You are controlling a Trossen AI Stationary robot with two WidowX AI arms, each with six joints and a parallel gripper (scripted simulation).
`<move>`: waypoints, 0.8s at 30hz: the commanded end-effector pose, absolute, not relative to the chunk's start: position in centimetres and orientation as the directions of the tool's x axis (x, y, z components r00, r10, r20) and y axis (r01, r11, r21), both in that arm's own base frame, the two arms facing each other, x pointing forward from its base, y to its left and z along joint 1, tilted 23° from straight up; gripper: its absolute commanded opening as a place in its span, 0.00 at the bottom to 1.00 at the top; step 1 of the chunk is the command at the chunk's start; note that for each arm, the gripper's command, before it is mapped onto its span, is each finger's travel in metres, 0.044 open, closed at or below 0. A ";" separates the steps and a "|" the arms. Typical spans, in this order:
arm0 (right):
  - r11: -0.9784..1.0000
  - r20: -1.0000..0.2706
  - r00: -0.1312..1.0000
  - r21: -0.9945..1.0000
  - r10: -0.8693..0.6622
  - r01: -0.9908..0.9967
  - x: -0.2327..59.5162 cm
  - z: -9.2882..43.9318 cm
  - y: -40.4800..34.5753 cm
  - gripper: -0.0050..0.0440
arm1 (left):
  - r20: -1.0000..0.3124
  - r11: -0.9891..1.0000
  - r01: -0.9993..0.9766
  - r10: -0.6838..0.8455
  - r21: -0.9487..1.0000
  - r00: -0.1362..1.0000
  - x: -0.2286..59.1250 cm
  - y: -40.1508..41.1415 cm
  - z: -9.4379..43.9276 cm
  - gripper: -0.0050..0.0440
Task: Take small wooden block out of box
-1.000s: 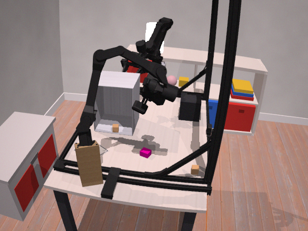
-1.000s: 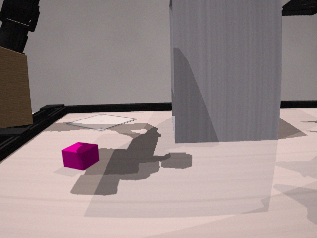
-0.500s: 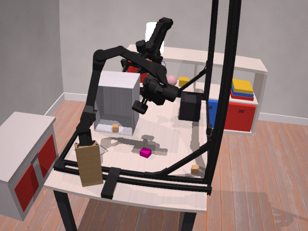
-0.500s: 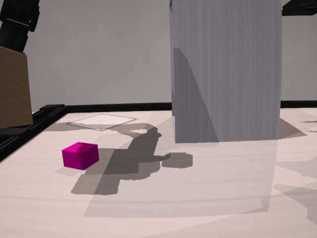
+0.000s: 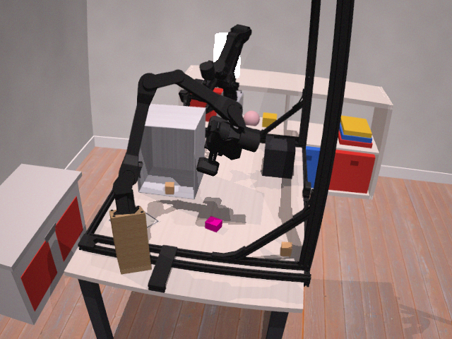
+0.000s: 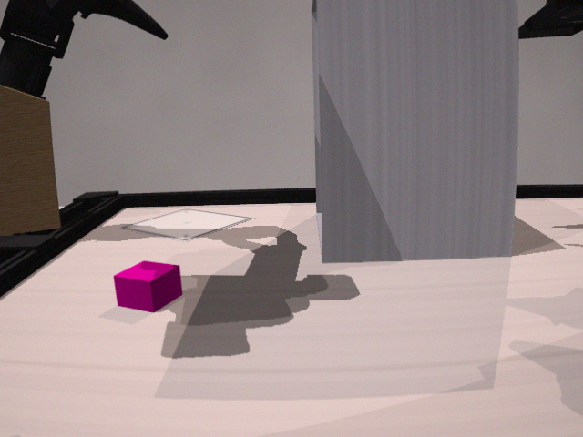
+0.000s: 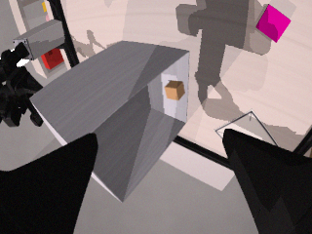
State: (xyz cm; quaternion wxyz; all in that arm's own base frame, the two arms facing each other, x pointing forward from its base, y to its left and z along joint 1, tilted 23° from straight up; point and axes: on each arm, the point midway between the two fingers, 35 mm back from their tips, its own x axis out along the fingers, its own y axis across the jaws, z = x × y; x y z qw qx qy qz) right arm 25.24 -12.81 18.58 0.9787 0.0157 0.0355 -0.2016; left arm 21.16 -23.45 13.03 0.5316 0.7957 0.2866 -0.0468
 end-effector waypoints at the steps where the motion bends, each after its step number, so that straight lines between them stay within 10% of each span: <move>1: 0.940 -0.118 0.933 0.000 -0.339 0.342 26.5 17.8 -11.8 0.92 | -0.452 -0.163 0.572 0.456 0.804 0.766 22.6 -21.6 9.8 0.92; 24: 0.965 -0.247 0.936 0.004 -0.252 0.261 29.0 14.4 -10.0 0.92 | -0.688 0.421 0.553 0.322 0.719 0.650 27.6 -20.9 -0.3 0.92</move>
